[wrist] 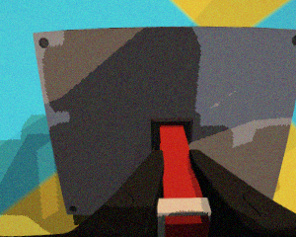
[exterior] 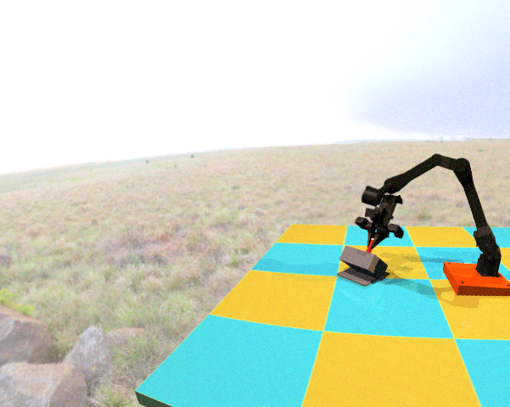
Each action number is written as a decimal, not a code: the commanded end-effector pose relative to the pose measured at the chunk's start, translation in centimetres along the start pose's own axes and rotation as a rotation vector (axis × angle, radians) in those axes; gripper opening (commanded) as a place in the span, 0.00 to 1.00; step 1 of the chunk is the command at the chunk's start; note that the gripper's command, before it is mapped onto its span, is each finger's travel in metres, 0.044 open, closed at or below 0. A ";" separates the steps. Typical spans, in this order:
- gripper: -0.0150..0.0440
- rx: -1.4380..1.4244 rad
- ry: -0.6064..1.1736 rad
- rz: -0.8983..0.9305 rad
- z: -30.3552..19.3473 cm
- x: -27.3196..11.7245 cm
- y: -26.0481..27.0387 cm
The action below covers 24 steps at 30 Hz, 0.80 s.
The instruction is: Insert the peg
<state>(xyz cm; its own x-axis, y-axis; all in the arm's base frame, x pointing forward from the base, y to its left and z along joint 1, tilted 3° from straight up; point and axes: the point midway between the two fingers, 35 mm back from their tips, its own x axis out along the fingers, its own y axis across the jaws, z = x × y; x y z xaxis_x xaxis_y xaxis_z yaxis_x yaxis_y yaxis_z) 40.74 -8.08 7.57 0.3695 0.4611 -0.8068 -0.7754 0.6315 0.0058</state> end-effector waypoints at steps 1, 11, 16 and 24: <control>0.25 0.001 0.004 -0.002 0.0 0.3 0.0; 0.25 0.001 0.004 -0.002 0.0 0.9 0.0; 0.25 0.001 0.004 -0.002 0.0 1.0 0.0; 0.25 0.000 0.000 0.001 0.0 1.0 0.0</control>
<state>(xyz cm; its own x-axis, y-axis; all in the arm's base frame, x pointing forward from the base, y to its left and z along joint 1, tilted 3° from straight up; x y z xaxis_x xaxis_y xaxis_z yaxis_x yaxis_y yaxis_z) 41.12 -7.59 6.76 0.3684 0.4621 -0.8067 -0.7762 0.6305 0.0068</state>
